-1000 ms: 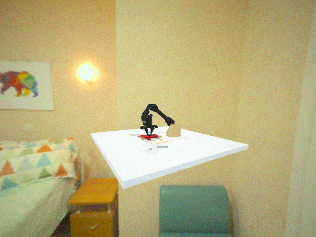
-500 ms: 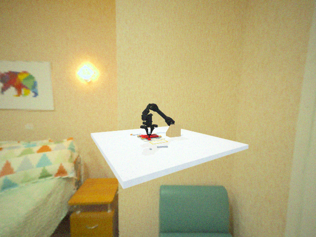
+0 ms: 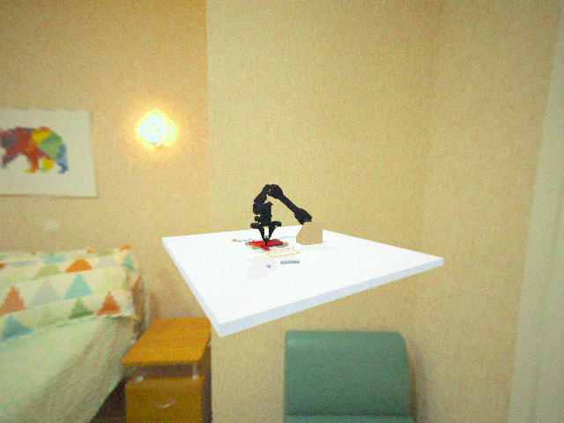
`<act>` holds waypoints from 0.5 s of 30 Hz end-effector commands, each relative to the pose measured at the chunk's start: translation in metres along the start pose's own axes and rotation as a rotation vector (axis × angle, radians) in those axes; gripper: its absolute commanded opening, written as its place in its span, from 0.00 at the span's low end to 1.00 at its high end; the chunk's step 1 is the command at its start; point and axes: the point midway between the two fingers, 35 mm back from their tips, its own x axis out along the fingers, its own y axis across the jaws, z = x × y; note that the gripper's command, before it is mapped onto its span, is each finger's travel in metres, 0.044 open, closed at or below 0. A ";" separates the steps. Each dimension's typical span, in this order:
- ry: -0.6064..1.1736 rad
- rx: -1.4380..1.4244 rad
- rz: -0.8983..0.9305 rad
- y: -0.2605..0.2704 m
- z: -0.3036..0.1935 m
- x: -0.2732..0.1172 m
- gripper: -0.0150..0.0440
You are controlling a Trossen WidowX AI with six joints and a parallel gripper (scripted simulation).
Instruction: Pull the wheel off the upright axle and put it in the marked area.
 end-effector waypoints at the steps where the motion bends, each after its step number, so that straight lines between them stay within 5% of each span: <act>1: 0.005 0.007 0.004 0.001 -0.001 -0.004 0.25; 15: 0.006 0.006 0.004 -0.004 0.000 -0.038 0.25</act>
